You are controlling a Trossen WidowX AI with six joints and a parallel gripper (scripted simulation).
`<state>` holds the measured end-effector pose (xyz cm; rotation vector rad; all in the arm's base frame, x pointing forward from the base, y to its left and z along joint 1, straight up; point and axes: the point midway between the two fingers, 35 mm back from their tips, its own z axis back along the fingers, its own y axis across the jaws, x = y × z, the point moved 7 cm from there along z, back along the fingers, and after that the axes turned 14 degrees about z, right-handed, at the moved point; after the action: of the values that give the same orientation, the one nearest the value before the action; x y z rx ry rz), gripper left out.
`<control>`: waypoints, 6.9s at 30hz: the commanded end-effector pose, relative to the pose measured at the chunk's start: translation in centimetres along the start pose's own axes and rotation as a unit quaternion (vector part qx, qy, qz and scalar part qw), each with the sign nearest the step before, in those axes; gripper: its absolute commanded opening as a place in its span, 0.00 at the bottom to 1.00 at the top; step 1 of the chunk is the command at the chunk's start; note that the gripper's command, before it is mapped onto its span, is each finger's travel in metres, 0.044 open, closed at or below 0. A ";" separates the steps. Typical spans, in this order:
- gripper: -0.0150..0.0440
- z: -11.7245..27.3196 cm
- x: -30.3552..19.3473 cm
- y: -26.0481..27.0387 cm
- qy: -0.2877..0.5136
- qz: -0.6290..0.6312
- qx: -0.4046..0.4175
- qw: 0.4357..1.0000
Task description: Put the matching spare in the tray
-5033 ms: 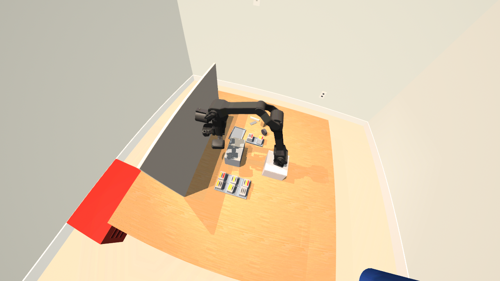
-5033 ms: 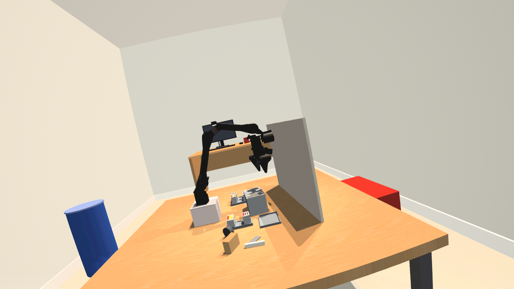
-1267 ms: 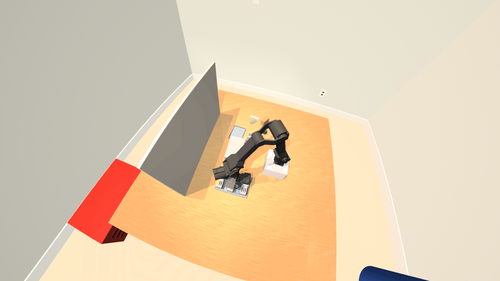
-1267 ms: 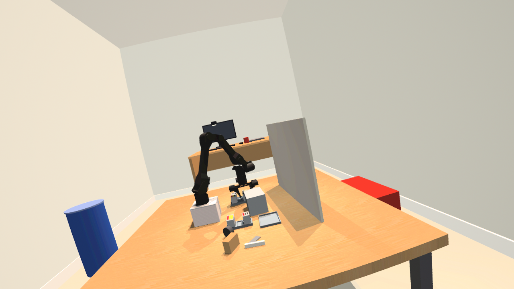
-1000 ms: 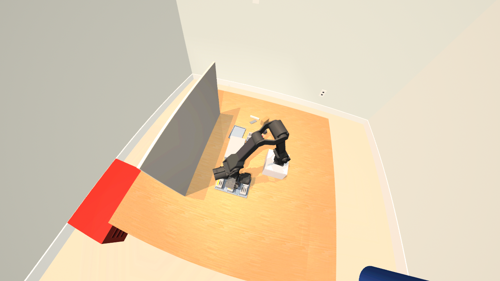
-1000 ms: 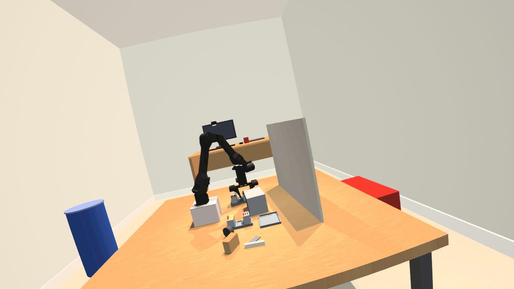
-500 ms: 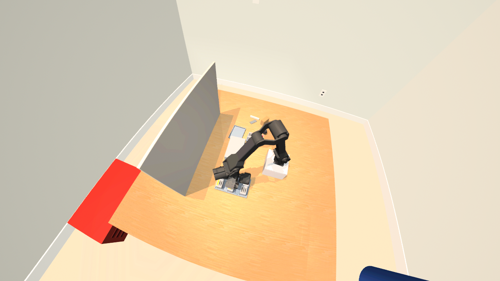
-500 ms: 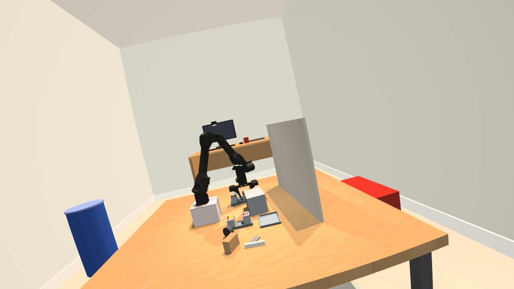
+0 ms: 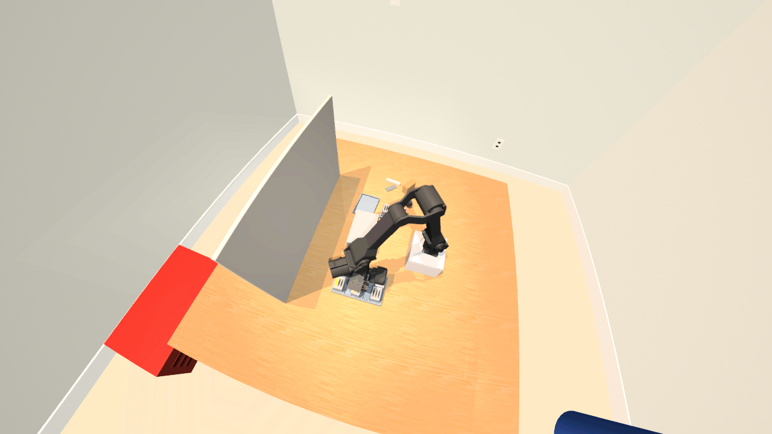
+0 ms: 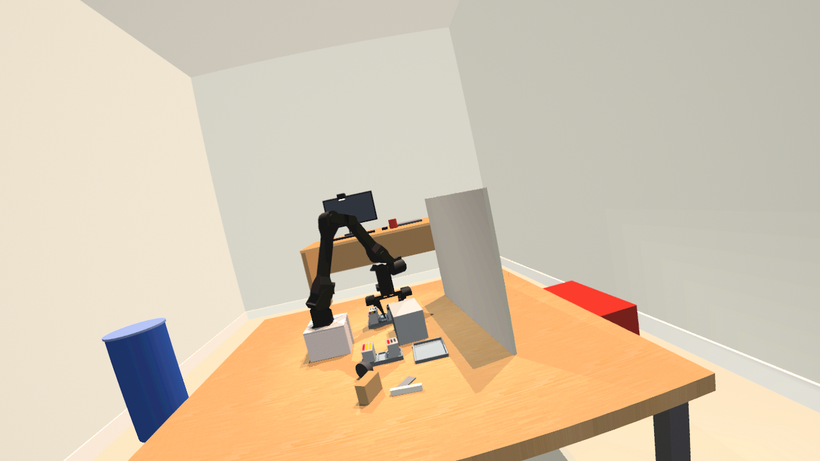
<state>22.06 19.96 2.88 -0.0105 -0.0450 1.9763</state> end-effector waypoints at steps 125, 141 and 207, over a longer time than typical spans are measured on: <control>0.25 15.1 -0.3 -0.1 0.000 -0.001 0.002 1.000; 0.25 15.1 -5.3 -1.7 0.004 -0.054 0.005 0.999; 0.25 15.4 -37.0 1.3 0.017 -0.001 0.003 1.000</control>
<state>34.90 -14.80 18.17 -0.0434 -0.0113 1.9679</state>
